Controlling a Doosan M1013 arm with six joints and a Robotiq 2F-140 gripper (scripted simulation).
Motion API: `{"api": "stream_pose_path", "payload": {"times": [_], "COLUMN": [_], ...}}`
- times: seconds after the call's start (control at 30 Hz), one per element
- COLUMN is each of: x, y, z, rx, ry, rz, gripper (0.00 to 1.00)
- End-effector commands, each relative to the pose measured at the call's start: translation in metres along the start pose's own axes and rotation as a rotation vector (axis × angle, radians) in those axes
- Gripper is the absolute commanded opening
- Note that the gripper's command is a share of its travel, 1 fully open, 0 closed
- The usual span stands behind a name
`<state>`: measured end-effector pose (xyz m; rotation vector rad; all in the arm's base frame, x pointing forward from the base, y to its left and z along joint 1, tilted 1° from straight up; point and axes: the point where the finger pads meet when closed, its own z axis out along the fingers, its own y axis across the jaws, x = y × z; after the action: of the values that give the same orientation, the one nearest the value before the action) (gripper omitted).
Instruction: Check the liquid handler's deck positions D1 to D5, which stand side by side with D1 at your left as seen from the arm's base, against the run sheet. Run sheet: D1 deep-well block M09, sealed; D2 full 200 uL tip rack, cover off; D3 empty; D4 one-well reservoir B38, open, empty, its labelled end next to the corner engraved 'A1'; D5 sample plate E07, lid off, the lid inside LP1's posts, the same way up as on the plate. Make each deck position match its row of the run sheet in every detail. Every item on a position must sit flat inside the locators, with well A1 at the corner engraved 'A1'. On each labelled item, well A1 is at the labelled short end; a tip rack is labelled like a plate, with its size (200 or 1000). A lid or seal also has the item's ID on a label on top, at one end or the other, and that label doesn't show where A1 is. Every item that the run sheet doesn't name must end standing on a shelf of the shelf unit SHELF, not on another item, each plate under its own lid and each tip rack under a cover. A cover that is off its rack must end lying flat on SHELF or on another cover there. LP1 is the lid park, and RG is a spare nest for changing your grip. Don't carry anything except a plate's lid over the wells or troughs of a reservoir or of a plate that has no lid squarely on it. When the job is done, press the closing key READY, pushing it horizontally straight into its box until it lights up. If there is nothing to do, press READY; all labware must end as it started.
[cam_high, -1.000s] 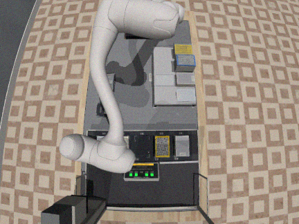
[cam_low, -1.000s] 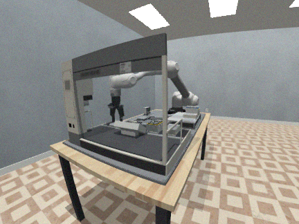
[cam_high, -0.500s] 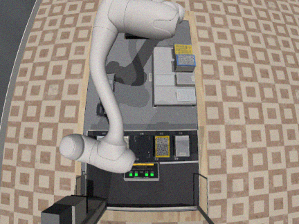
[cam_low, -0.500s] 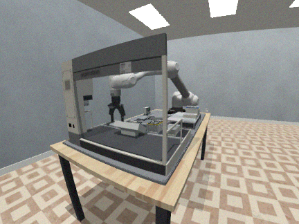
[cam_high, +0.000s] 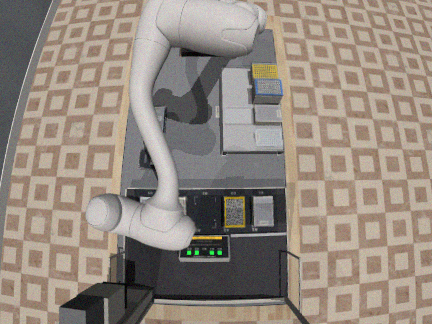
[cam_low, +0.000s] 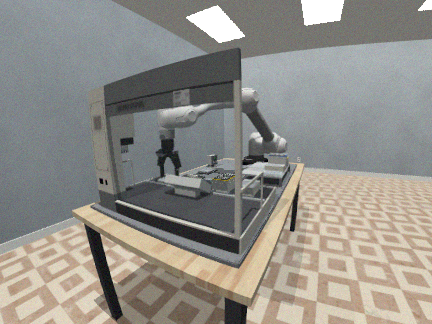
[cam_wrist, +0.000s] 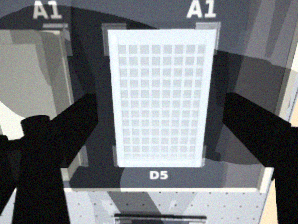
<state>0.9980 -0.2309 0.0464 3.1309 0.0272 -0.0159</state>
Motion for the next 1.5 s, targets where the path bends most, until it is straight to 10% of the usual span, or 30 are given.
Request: {"api": "stream_pose_path", "payload": {"times": [0.0,1.47], "x": [-0.001,0.0], "y": [0.002,0.002], "z": [0.006,-0.041], "rx": [-0.002,-0.003], "ry": [-0.004,0.0], "rz": [0.005,0.004], "gripper": [0.79,0.79]}}
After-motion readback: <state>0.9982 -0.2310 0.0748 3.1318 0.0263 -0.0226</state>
